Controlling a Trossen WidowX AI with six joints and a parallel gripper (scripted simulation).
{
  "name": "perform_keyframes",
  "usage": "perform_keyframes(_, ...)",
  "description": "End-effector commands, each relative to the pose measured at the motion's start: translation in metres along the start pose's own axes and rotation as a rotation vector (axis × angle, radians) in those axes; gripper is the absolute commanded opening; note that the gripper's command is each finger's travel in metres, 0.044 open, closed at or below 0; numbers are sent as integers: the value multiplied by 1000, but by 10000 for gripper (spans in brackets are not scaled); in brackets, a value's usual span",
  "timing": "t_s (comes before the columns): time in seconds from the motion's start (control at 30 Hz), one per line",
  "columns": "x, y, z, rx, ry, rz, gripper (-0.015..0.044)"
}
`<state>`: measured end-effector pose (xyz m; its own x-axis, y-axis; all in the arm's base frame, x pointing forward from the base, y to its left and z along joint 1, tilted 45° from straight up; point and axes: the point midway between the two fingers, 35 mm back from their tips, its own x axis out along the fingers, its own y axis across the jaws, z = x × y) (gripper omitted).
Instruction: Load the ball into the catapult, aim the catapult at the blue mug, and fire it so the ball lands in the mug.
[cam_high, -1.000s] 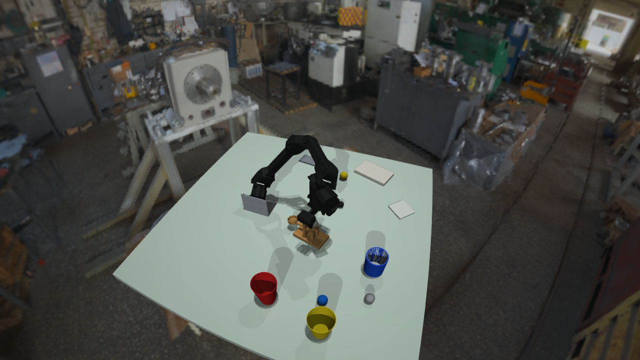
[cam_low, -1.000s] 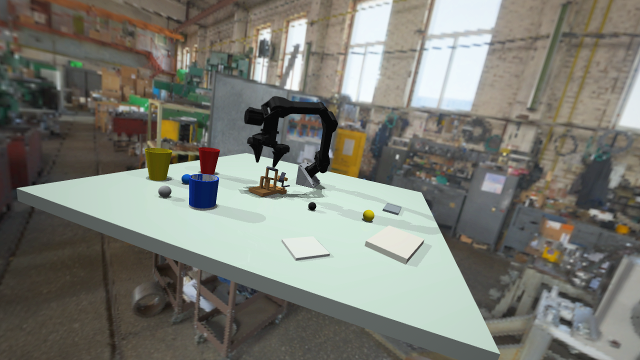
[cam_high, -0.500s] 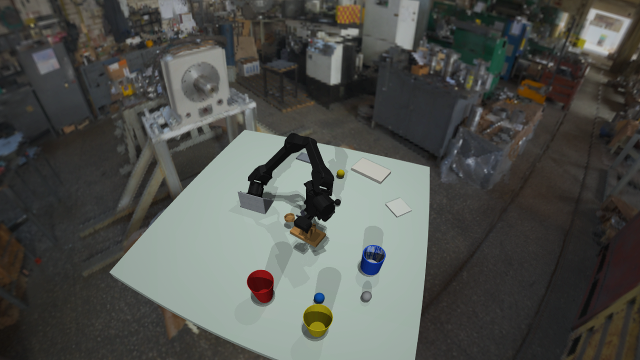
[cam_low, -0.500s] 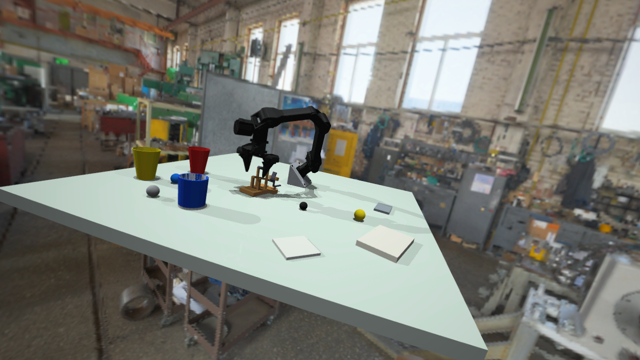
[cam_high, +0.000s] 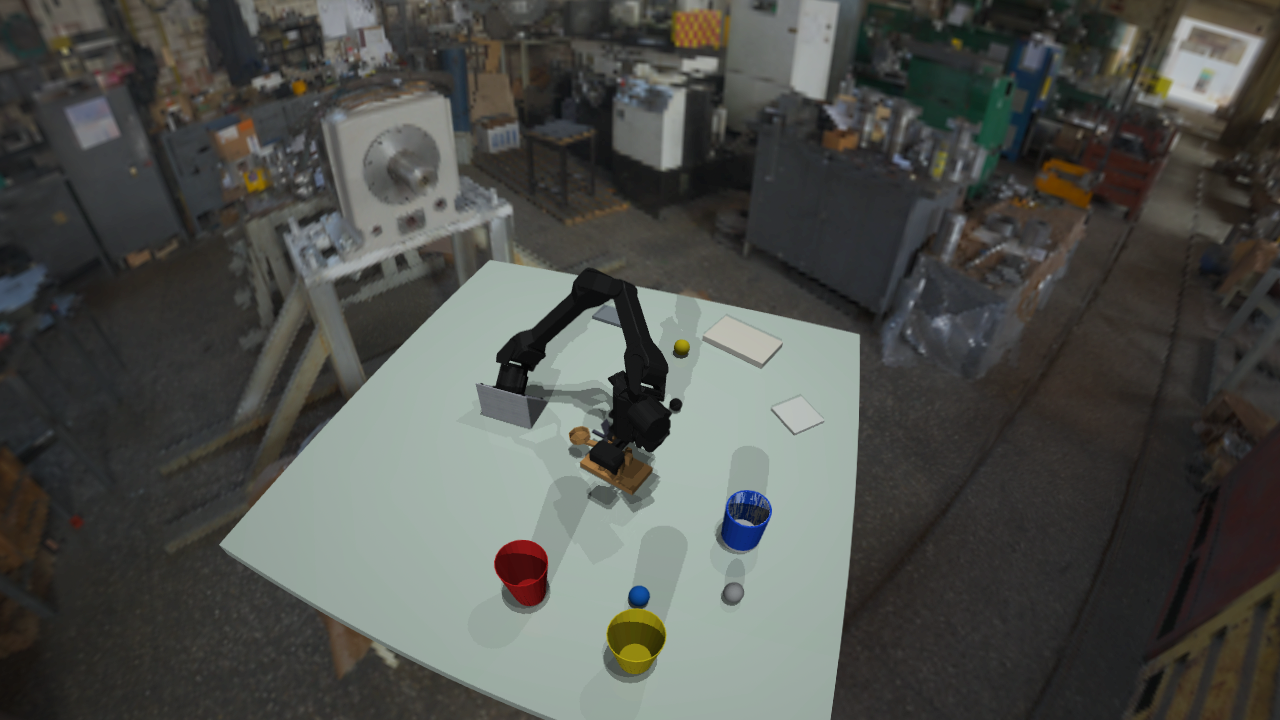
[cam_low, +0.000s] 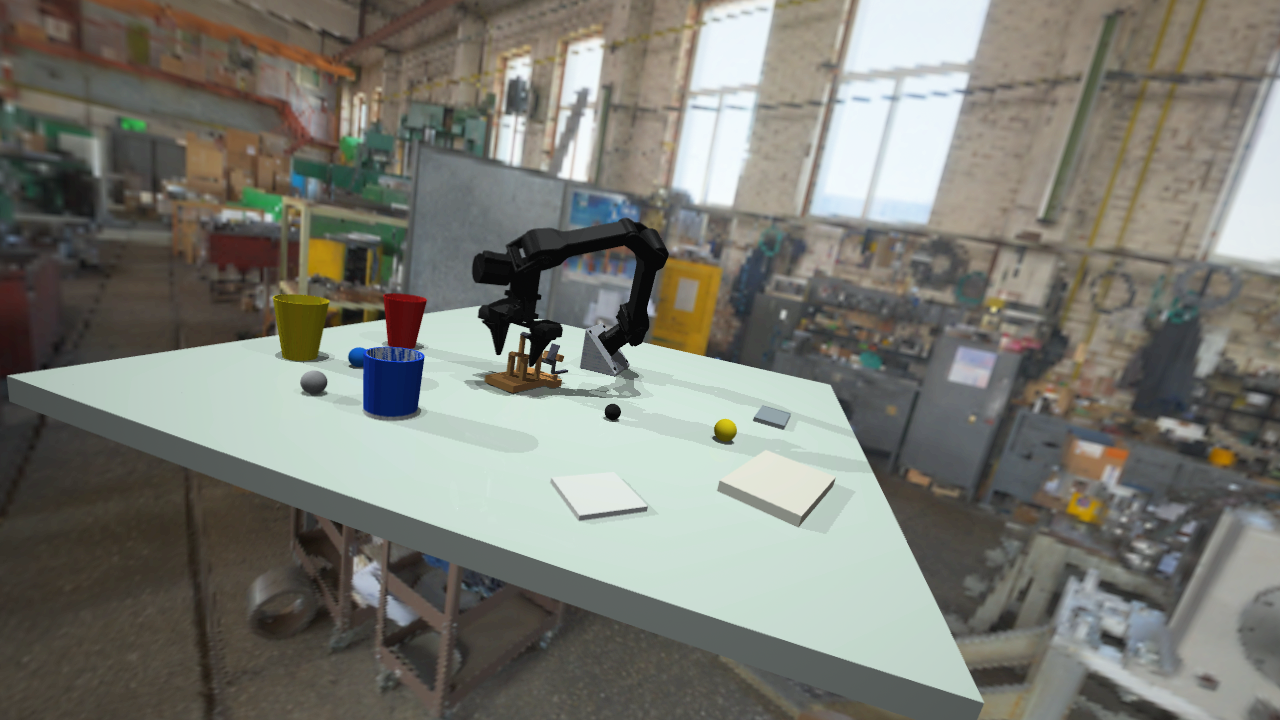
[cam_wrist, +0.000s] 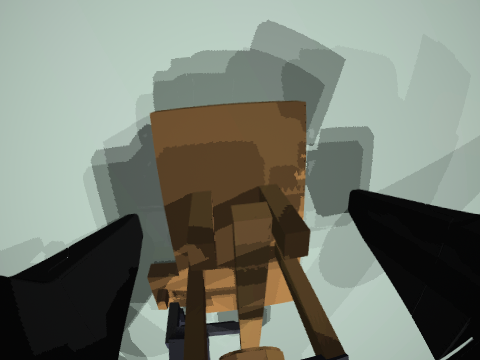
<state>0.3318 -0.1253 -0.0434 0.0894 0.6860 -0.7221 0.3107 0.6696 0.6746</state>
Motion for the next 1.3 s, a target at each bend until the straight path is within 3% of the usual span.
perform_keyframes(0.0,8,1,-1,6,3,7,440)
perform_keyframes(0.43,25,2,-2,6,4,8,440)
perform_keyframes(0.8,22,1,-1,0,2,2,151)
perform_keyframes(1.0,22,1,-1,0,2,2,111)
perform_keyframes(1.13,-17,1,0,1,2,1,6)
perform_keyframes(1.27,-28,1,-1,1,2,2,0)
